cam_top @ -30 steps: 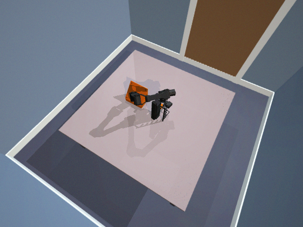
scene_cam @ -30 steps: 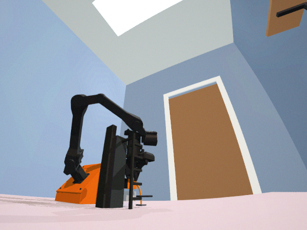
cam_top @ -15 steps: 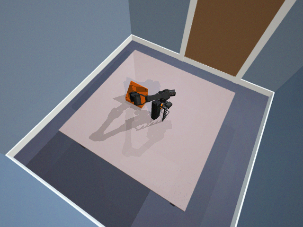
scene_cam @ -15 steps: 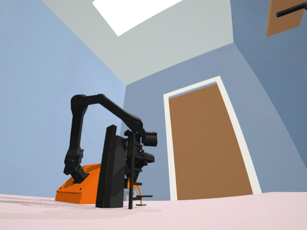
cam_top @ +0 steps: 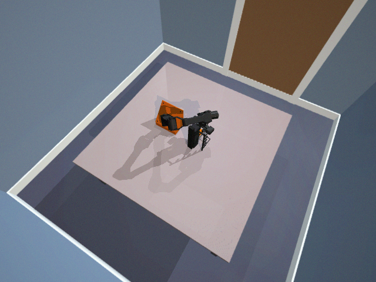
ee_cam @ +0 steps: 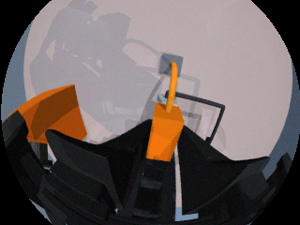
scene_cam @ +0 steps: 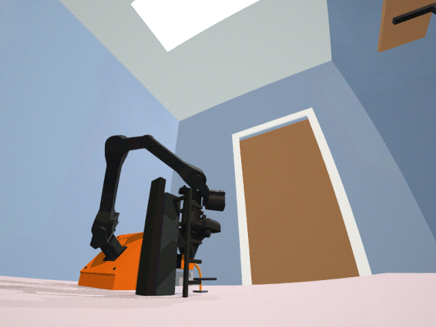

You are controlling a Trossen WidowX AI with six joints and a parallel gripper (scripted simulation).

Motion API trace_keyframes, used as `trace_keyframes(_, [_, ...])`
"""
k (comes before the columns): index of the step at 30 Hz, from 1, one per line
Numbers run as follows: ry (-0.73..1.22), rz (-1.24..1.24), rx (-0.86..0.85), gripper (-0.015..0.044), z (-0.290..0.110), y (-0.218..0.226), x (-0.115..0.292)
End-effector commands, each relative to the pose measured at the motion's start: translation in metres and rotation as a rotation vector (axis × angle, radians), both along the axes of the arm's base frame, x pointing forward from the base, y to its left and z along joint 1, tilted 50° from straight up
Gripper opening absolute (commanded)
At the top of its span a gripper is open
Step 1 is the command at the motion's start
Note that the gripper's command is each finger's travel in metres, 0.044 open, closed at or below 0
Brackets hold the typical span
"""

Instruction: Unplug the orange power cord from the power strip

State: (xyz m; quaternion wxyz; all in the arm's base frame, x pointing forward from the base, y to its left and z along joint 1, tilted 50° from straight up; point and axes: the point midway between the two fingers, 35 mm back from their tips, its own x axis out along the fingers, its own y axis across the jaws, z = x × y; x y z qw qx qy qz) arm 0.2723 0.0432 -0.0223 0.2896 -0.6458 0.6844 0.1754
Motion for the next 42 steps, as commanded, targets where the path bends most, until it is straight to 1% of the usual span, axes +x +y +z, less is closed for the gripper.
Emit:
trace_keyframes(1, [-0.016,0.006,0.044,0.0,-0.011,0.017,0.005])
trace_keyframes(20, [-0.016,0.008,0.045,0.0,-0.031,0.04,0.011])
trace_keyframes(21, [-0.013,-0.013,0.04,0.0026,-0.026,0.027,0.009])
trace_keyframes(26, [-0.013,-0.013,0.04,0.0157,-0.026,0.027,0.009])
trace_keyframes(42, [-0.015,0.009,0.042,0.016,-0.02,0.035,0.008])
